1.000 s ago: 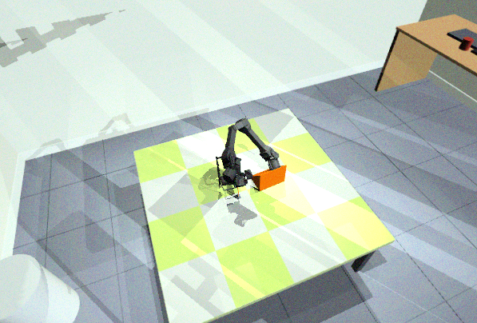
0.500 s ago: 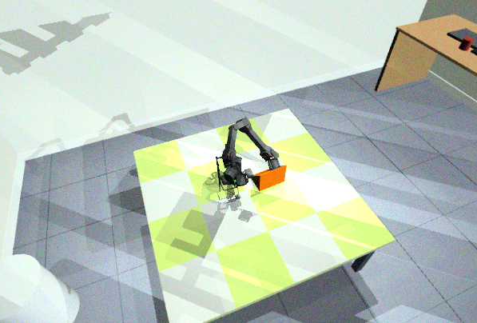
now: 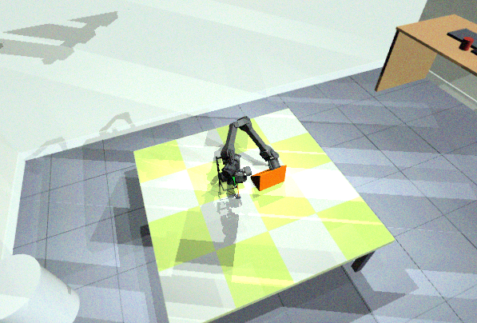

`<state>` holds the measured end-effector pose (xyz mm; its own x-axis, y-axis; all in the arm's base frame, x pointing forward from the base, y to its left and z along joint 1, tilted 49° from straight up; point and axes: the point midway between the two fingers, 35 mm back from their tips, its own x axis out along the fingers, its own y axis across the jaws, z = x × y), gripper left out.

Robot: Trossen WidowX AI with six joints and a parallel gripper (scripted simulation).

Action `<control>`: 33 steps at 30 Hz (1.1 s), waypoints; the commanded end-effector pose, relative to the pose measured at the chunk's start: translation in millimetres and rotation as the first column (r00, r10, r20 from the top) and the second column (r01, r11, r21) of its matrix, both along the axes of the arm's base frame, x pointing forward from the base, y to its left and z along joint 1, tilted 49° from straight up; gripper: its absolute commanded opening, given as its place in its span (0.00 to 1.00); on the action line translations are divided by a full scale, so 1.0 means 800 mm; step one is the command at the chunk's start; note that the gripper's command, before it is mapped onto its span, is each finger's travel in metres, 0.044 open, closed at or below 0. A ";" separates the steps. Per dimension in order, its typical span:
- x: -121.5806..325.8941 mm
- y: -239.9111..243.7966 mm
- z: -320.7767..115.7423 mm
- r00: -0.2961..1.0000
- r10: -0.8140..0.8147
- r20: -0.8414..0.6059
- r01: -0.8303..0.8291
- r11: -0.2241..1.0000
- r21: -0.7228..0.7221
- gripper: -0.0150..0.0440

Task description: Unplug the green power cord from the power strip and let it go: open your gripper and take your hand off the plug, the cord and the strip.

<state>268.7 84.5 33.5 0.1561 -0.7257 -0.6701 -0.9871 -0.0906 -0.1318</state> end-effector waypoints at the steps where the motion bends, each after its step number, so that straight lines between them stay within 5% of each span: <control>1: -0.003 -0.009 0.005 1.000 0.005 -0.008 -0.005 1.000 -0.012 0.53; 30: -0.004 -0.034 0.010 1.000 0.004 -0.008 -0.004 1.000 -0.013 0.53; 33: -0.002 -0.032 0.012 1.000 -0.002 -0.003 0.002 1.000 -0.004 0.39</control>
